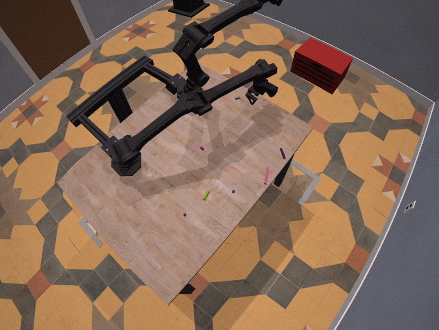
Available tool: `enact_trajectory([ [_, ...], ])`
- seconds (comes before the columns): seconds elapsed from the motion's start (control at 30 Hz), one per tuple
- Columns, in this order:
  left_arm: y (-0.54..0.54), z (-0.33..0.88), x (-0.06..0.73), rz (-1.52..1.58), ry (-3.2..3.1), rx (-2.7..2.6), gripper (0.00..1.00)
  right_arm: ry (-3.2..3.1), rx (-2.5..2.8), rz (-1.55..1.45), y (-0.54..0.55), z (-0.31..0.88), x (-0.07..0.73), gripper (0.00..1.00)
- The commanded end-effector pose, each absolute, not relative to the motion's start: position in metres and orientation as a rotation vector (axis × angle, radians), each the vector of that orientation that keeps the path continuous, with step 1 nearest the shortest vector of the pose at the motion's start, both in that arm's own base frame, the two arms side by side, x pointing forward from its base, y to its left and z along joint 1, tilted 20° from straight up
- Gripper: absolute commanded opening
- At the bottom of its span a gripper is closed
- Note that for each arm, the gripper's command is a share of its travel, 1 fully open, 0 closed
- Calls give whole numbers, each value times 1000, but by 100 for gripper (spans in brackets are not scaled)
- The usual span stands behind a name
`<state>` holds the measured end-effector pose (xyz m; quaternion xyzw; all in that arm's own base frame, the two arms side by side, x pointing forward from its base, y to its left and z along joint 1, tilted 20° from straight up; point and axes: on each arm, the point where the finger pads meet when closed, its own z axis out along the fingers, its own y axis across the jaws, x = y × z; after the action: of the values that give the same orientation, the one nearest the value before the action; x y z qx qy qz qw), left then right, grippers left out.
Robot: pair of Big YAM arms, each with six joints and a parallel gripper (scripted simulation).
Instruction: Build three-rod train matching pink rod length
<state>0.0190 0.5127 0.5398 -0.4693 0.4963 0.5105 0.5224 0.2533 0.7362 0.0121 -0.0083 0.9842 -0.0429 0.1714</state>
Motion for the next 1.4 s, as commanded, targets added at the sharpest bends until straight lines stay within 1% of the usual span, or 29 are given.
enact_trajectory([
  [0.0,506,550,12,1237,1146,-1121,100,2792,-22,-95,738,27,271,100],
  [0.1,506,550,12,1237,1146,-1121,100,2797,-38,-98,733,32,283,100],
  [0.13,506,550,12,1237,1146,-1121,100,2785,-33,-34,734,72,290,100],
  [0.27,506,550,12,1237,1146,-1121,100,2783,-34,-27,734,77,292,100],
  [0.33,506,550,12,1237,1146,-1121,100,2803,-69,-107,716,61,304,100],
  [0.77,506,550,12,1237,1146,-1121,100,2813,-243,-109,628,115,419,100],
  [0.83,506,550,12,1237,1146,-1121,100,2813,-243,-109,628,115,419,100],
  [0.93,506,550,12,1237,1146,-1121,100,2812,-322,-120,577,134,457,100],
  [1.03,506,550,12,1237,1146,-1121,100,2810,-371,-127,543,144,476,100],
  [1.33,506,550,12,1237,1146,-1121,100,2787,-549,-151,410,173,520,100],
  [1.37,506,550,12,1237,1146,-1121,100,2787,-549,-151,410,173,520,100],
])
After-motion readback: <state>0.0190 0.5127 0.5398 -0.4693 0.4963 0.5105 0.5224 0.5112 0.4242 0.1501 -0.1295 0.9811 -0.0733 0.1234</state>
